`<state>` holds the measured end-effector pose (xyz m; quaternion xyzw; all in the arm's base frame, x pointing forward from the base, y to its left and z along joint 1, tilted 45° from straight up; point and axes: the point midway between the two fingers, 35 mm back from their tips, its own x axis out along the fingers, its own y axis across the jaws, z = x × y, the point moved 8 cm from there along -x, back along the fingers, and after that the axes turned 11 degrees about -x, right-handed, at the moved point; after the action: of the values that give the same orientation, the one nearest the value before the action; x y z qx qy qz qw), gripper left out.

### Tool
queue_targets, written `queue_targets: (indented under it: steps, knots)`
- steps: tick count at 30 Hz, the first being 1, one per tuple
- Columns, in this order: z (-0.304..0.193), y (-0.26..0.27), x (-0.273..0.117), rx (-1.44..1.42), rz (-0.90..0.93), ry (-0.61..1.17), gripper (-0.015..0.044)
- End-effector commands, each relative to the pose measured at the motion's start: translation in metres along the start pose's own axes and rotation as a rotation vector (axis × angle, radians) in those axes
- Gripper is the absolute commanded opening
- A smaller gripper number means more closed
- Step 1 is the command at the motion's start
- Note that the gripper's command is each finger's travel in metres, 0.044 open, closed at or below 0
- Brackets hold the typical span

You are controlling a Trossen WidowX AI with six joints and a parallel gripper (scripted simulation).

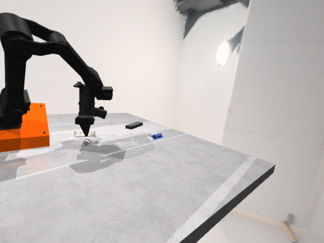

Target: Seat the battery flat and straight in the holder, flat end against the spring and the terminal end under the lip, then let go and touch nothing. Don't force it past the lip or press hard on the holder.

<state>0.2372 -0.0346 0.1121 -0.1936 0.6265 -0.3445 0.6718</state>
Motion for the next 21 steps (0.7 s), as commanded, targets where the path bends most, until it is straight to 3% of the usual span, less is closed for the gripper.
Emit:
queue_targets:
  steps: [1, 10, 21]
  knots:
    - [0.002, 0.001, -0.011, 0.008, 0.007, -0.005, 0.0]
    - [0.002, 0.002, -0.078, 0.008, 0.004, -0.001, 0.0]
    - [0.001, 0.002, -0.077, 0.0, -0.001, -0.005, 0.0]
